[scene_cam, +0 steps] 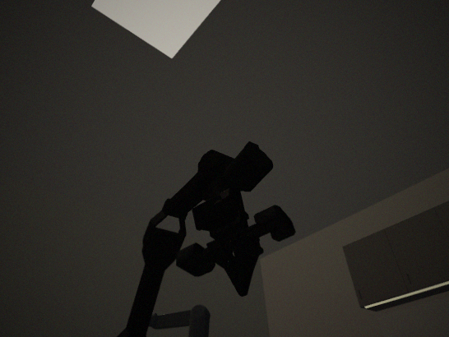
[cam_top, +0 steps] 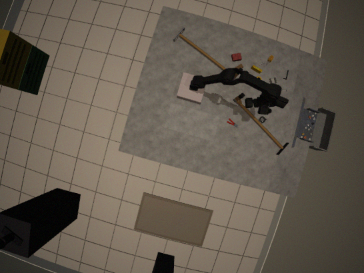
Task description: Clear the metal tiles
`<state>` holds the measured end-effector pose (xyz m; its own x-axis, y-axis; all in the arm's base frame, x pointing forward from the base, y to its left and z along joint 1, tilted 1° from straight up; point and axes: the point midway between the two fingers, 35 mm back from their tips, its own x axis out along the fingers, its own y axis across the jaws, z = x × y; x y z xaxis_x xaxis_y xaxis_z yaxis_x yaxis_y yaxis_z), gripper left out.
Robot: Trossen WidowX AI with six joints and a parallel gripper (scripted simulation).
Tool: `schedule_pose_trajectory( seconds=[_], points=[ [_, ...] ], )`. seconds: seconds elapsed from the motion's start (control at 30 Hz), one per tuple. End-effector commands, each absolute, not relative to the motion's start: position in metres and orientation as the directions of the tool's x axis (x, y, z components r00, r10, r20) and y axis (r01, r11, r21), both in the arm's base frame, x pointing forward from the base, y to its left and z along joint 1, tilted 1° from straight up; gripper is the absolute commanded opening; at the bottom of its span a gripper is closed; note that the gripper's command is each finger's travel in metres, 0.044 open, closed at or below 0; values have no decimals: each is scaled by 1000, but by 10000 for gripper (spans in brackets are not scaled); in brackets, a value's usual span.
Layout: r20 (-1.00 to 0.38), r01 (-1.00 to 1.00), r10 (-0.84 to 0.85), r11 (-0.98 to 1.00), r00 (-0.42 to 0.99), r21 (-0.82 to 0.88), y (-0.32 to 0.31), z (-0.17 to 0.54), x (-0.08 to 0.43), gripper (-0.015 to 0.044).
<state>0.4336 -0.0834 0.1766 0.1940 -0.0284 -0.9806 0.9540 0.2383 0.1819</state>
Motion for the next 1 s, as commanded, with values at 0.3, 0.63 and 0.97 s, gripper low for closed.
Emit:
schedule_pose_trajectory(
  seconds=[0.3, 0.63, 0.97],
  points=[
    [-971, 853, -40, 487, 234, 186, -107, 173, 452, 0],
    [-964, 731, -54, 663, 262, 161, -128, 169, 463, 0],
    [-955, 578, -70, 808, 288, 115, -149, 165, 474, 0]
  ],
)
